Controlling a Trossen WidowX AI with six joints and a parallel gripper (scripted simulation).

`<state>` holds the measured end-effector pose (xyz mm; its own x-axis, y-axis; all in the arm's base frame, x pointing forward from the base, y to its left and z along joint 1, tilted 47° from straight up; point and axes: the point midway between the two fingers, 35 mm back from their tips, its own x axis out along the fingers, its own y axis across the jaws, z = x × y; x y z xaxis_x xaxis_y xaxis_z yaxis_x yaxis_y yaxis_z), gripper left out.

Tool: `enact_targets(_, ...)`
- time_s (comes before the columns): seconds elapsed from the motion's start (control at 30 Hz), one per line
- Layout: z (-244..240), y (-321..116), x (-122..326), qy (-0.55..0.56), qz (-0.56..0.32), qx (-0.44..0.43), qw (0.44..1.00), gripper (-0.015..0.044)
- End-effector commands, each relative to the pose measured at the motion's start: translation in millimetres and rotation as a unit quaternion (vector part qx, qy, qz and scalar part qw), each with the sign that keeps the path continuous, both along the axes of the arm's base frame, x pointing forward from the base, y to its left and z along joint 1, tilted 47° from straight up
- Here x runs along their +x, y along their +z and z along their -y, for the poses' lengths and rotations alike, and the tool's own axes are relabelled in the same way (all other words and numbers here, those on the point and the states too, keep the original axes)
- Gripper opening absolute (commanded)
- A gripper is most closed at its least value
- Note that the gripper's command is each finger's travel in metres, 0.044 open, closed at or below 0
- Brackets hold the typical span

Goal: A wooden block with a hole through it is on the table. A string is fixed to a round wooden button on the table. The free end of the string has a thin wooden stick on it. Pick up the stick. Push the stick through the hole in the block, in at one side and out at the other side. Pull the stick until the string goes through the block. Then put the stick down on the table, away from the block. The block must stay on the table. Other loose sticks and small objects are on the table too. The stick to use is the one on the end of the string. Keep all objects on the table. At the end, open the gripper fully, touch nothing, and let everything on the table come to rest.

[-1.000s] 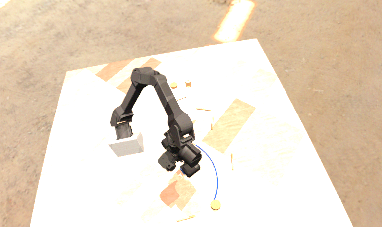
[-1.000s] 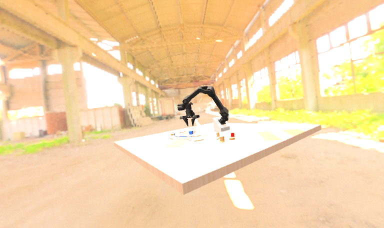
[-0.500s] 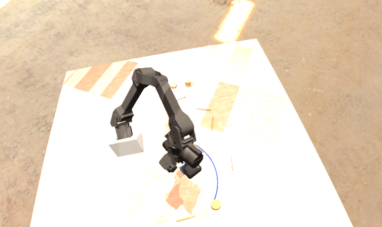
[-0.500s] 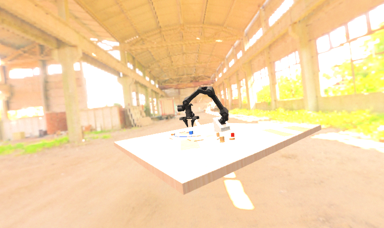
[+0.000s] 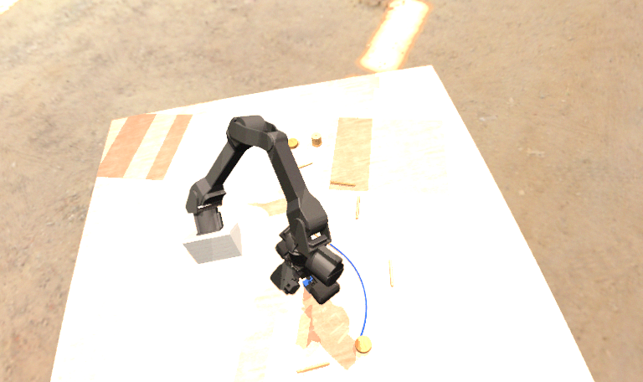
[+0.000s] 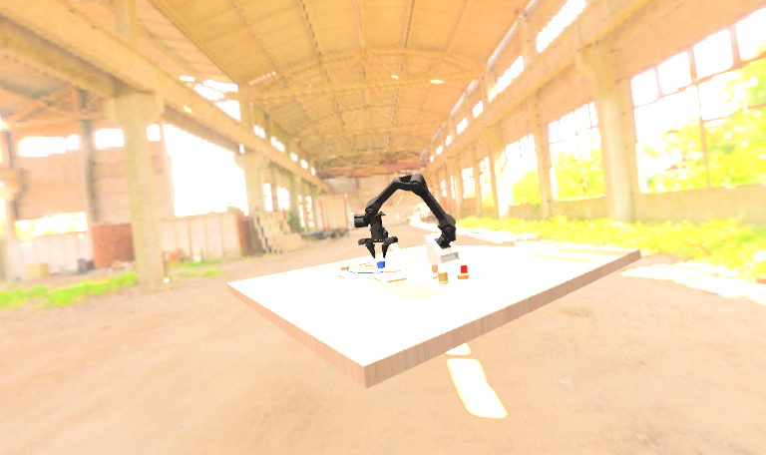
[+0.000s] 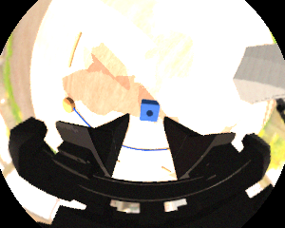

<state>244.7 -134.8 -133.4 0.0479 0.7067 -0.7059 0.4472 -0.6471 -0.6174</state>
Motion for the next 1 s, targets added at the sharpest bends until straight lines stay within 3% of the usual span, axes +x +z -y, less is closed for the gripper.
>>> enact_targets(0.0,-10,-7,-3,-0.001,-0.006,0.008,1.000,0.0236)
enact_targets(0.97,-22,-16,-3,-0.001,-0.006,0.009,1.000,0.0236)
